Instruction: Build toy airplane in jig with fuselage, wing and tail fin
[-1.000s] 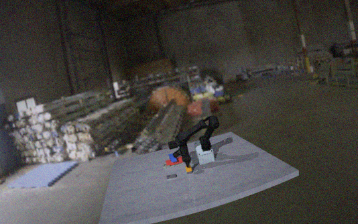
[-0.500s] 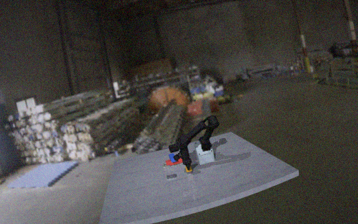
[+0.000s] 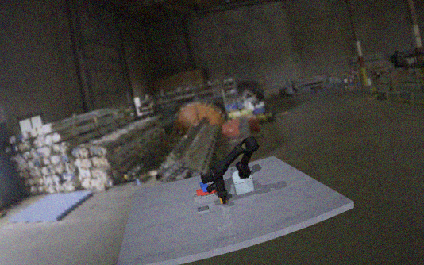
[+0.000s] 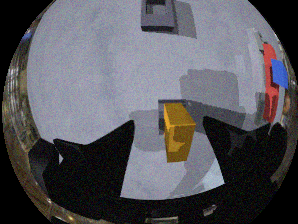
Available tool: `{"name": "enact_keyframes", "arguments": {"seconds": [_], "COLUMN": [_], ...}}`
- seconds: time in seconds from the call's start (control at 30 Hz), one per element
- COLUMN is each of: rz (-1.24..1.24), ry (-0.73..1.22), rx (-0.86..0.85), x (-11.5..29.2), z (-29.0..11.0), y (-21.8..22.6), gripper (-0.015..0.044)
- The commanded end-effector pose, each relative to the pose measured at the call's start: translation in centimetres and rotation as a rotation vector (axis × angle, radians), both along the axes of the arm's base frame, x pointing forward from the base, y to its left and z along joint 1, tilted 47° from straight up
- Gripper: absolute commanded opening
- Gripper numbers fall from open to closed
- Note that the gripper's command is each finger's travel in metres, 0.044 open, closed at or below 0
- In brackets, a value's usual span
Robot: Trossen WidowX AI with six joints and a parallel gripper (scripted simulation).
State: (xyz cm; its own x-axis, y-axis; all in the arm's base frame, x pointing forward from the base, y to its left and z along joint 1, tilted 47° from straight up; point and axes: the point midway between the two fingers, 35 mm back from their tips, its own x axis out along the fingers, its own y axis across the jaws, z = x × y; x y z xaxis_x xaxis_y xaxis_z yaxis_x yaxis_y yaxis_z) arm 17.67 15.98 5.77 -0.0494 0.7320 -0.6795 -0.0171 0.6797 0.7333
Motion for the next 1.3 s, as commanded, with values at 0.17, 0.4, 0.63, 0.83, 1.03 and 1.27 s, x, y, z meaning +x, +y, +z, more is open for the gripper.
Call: {"name": "enact_keyframes", "arguments": {"seconds": [0.17, 0.4, 0.63, 0.83, 1.03, 1.27], "rz": [-0.004, -0.004, -0.001, 0.027, 0.004, -0.038], "ry": [0.015, 0.015, 0.013, -0.009, -0.026, -0.040], "rx": [-0.006, -0.006, -0.007, -0.019, -0.012, -0.003], "x": [-0.2, -0.2, -0.2, 0.1, 0.8, 1.7], "z": [-0.4, -0.4, -0.3, 0.3, 0.8, 1.4], "y": [0.0, 0.0, -0.1, -0.7, -1.4, -2.4], "gripper": [0.0151, 0.0046, 0.0000, 0.0000, 0.0000, 0.0000]}}
